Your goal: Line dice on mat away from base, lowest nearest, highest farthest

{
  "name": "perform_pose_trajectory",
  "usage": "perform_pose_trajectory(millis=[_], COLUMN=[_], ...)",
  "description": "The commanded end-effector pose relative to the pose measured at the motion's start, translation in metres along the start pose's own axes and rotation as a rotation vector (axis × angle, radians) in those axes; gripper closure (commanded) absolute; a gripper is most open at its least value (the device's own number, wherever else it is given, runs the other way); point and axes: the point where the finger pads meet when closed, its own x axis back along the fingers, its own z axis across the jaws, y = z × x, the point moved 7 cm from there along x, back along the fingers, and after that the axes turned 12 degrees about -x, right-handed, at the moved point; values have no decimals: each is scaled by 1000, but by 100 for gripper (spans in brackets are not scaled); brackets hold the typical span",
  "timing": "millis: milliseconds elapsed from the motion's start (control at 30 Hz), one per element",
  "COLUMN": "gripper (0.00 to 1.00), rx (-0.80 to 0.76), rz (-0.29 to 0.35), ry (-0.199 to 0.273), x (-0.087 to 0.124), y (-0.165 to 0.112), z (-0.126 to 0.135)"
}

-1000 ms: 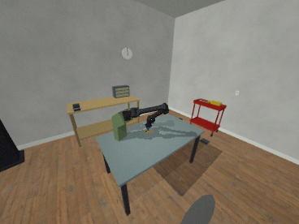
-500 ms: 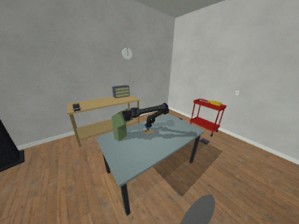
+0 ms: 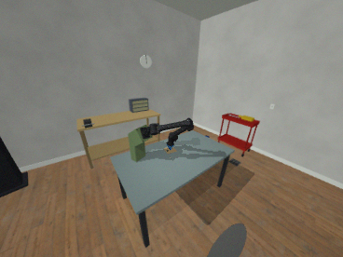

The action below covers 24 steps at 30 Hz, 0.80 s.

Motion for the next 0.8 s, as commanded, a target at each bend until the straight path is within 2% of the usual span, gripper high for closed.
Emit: perform_pose_trajectory(millis=[0,367,500,633,767], gripper=[70,70,70,70,70], rx=[-12,-16,6,5,4], rz=[0,1,-15,-15,-17], ry=[-6,-6,8,8,7], x=[-6,-3,20,27,46], y=[0,0,2,2,2], z=[-5,-7,2,2,2])
